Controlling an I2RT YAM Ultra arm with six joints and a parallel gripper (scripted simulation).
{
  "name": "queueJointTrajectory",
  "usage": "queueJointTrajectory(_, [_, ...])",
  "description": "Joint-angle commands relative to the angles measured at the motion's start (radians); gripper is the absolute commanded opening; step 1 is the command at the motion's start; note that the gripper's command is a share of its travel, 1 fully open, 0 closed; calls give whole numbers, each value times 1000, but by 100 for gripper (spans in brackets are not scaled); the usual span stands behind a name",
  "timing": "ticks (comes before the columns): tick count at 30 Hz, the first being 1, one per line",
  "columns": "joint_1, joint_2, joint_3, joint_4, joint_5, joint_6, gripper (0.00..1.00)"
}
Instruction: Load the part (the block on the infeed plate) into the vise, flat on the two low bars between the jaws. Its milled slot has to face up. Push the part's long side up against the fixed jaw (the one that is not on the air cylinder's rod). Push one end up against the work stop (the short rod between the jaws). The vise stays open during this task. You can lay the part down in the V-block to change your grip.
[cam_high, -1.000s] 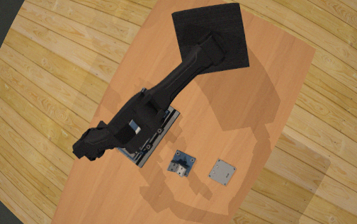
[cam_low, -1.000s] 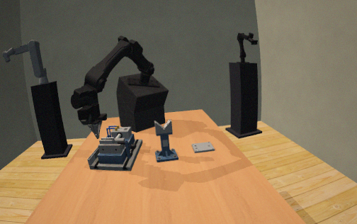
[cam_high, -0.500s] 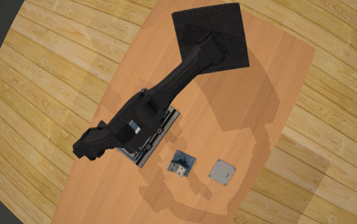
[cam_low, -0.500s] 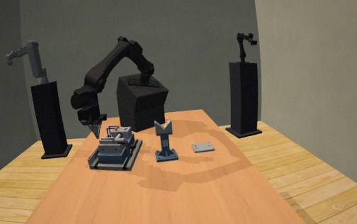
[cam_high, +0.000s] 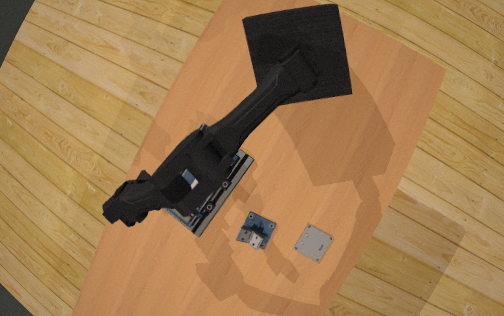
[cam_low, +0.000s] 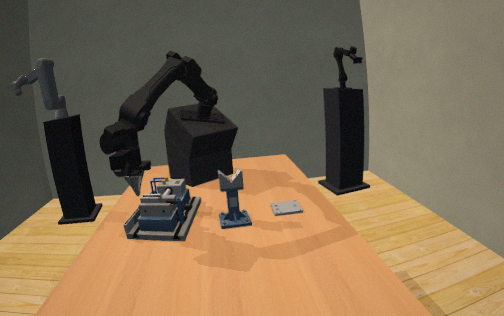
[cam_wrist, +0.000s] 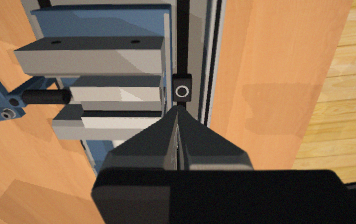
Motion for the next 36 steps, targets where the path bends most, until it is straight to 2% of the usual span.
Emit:
queueJointTrajectory(1, [-12, -22, 29, 0, 3, 6, 0])
queueJointTrajectory(36, [-8, -7, 46, -13, 3, 8, 0])
